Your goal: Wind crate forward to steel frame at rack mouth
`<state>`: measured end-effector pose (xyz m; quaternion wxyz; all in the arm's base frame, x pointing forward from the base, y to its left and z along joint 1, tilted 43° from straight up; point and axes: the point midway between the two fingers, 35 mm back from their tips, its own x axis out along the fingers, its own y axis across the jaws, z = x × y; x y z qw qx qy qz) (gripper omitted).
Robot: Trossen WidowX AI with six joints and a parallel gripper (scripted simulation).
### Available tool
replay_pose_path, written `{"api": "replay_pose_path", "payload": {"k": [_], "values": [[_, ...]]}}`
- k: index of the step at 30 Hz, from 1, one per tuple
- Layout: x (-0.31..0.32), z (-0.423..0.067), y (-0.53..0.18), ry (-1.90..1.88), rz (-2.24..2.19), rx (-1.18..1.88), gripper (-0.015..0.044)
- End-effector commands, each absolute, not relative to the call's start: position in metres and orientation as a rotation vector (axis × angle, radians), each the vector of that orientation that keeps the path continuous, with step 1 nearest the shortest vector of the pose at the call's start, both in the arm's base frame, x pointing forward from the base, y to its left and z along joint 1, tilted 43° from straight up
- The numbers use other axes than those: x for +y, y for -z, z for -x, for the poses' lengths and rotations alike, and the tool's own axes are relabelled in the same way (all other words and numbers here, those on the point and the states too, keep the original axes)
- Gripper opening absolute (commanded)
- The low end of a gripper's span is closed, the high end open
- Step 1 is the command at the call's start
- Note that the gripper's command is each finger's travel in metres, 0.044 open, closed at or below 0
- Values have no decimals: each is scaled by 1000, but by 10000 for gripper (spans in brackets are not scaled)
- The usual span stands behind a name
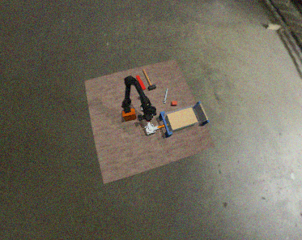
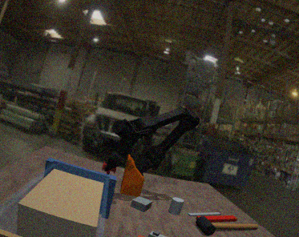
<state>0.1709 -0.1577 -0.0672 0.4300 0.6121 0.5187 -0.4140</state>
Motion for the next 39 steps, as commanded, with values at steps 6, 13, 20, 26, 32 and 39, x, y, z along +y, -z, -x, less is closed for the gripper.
{"api": "replay_pose_path", "payload": {"k": [6, 13, 20, 26, 32, 39], "values": [[-155, -145, 72, 1074, -1522, 1320, 0], [-157, -134, 74, 1075, -1521, 1320, 0], [-159, -123, 78, 1076, -1521, 1320, 0], [-162, -115, 81, 1076, -1520, 1320, 0], [-165, -107, 85, 1077, -1520, 1320, 0], [-170, -98, 90, 1078, -1519, 1320, 0]]}}
